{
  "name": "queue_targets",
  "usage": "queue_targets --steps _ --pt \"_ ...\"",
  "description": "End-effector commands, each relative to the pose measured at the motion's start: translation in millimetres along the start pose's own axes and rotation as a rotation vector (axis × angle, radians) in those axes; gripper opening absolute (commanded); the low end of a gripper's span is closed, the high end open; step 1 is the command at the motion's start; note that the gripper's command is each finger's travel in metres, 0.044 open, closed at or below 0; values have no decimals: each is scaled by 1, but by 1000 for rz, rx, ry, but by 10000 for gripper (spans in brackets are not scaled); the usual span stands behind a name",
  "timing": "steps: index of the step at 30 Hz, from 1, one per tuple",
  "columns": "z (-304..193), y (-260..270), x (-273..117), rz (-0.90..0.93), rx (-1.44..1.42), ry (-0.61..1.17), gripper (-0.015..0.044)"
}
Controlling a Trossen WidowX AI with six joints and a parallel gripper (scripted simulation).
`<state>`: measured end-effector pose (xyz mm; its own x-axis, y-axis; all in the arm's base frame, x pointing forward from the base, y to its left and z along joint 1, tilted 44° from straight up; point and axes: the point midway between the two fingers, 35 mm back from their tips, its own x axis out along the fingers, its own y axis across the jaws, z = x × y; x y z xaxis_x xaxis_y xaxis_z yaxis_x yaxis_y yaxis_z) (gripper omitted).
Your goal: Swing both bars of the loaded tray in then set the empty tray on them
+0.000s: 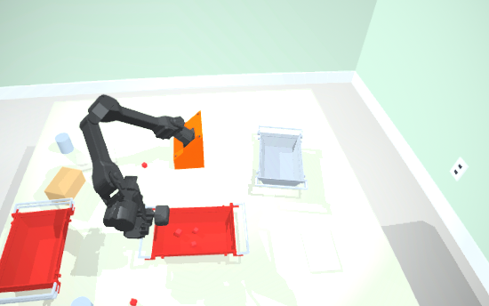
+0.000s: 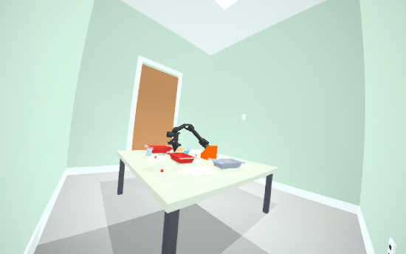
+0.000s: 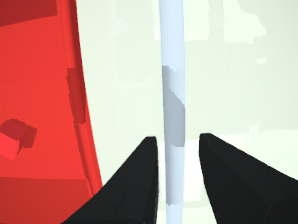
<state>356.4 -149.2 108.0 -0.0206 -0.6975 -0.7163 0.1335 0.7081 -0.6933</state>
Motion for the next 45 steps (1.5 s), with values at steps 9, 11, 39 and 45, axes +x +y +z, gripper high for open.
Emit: queue_targets --steps 9,11,39,45 --pt "-4 1 27 -5 -12 12 83" --pt "-4 4 22 -4 -12 12 83" --pt "-5 76 11 -1 -12 13 83" --pt "-2 74 -20 0 -12 13 83"
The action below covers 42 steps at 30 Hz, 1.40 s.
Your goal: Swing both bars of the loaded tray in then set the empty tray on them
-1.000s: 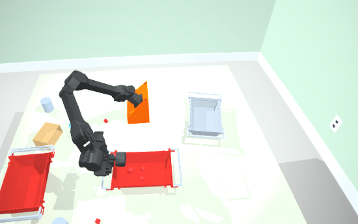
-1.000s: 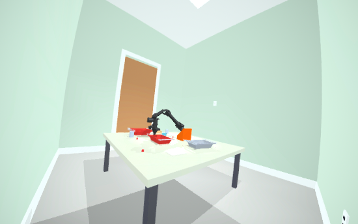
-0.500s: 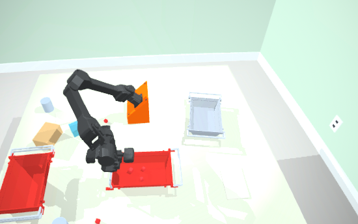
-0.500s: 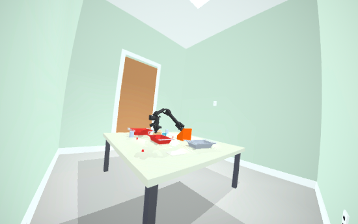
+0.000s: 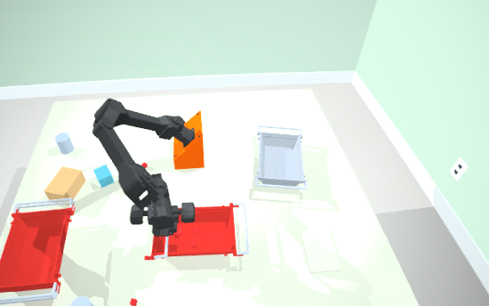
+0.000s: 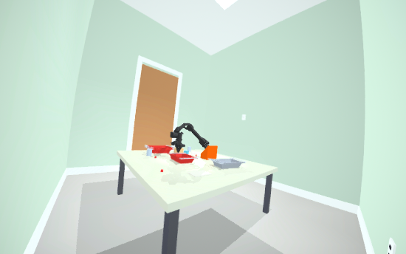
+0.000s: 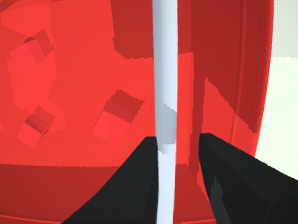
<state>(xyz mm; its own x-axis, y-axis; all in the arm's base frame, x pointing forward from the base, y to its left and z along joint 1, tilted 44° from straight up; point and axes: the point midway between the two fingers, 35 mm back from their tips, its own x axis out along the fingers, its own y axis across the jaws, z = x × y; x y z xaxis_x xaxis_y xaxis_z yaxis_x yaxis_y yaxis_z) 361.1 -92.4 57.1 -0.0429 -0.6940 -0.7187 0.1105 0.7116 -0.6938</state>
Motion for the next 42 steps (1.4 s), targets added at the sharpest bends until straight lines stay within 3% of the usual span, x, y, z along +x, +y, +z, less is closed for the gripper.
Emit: queue_targets --steps 1,31,35,41,42 --pt "3 -3 -22 -1 11 -10 83" --pt "3 -1 -22 -1 1 -13 83" --pt "5 0 -42 2 2 -13 83" --pt "2 -1 -110 2 5 -12 83" --pt "5 2 -81 -1 -2 -10 83"
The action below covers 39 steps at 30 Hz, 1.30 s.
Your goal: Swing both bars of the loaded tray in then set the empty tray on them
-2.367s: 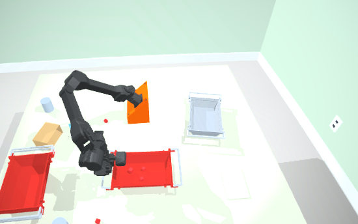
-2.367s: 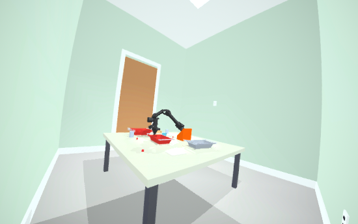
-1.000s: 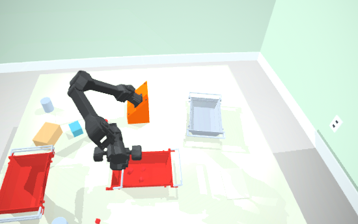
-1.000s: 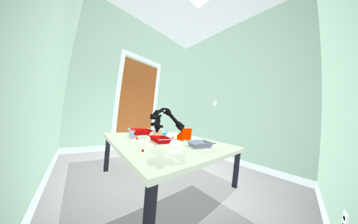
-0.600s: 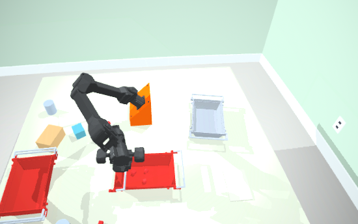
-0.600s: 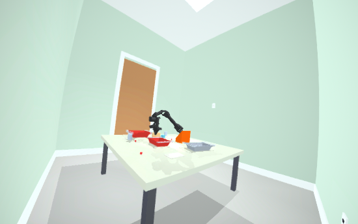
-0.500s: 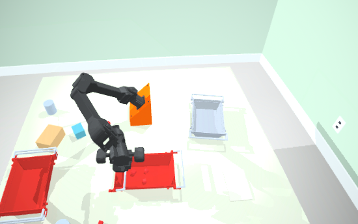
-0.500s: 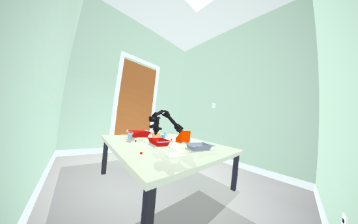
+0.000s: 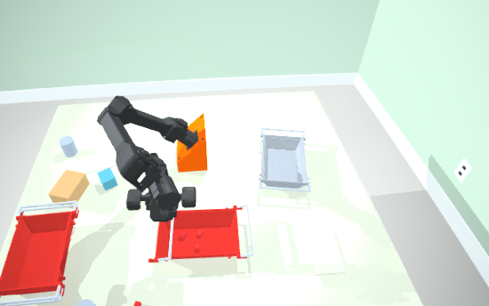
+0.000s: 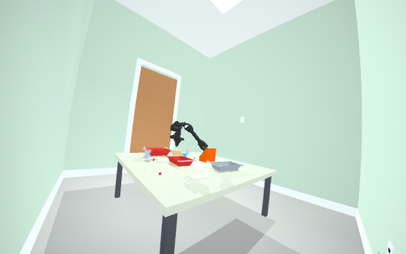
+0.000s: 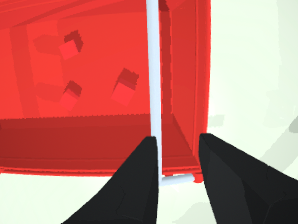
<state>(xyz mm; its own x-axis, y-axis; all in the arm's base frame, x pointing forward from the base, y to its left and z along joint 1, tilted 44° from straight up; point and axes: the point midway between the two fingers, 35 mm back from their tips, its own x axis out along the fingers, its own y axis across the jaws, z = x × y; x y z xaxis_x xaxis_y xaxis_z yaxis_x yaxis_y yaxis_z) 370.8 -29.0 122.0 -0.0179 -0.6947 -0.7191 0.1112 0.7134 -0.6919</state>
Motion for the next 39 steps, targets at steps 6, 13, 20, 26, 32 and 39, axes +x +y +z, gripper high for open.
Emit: queue_targets --steps 6,13,20,26,32,39 --pt "16 92 19 19 3 5 83" --pt "7 210 46 16 10 11 83" --pt "-4 250 60 9 13 13 83" --pt "-4 250 61 9 13 13 83" --pt "-3 250 80 8 13 13 83" --pt "-4 250 114 7 14 13 83"
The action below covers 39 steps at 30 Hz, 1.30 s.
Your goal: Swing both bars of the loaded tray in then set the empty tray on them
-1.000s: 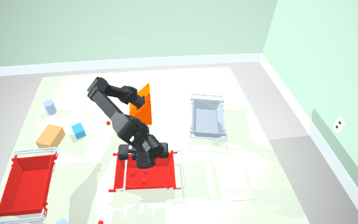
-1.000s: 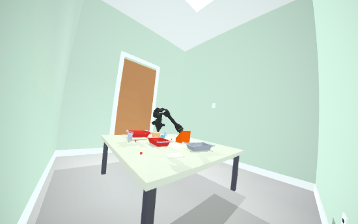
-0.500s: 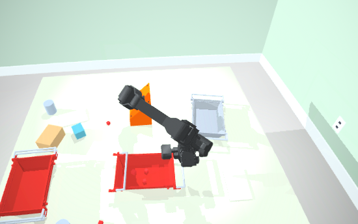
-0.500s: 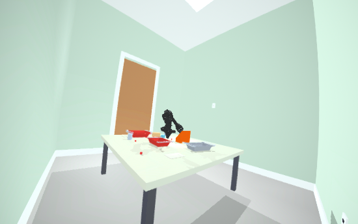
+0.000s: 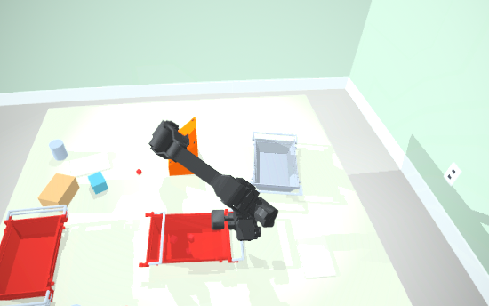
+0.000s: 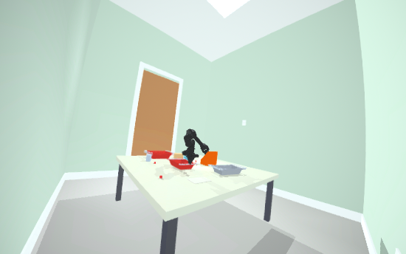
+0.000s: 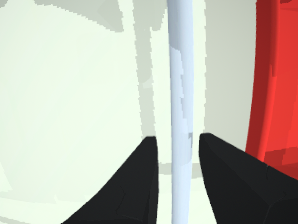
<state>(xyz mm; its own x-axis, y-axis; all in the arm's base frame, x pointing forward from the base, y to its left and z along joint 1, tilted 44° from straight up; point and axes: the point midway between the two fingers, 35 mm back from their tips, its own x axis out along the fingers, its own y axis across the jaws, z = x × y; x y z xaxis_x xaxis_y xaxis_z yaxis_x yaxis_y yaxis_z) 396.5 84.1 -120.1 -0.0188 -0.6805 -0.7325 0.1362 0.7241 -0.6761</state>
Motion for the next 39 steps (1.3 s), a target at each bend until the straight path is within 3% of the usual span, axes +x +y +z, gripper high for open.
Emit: queue_targets --steps 1,22,39 --pt "-4 -2 22 -13 -11 10 83" --pt "-3 -37 -10 -14 -12 10 83" --pt "-3 -76 8 -17 -12 11 83"
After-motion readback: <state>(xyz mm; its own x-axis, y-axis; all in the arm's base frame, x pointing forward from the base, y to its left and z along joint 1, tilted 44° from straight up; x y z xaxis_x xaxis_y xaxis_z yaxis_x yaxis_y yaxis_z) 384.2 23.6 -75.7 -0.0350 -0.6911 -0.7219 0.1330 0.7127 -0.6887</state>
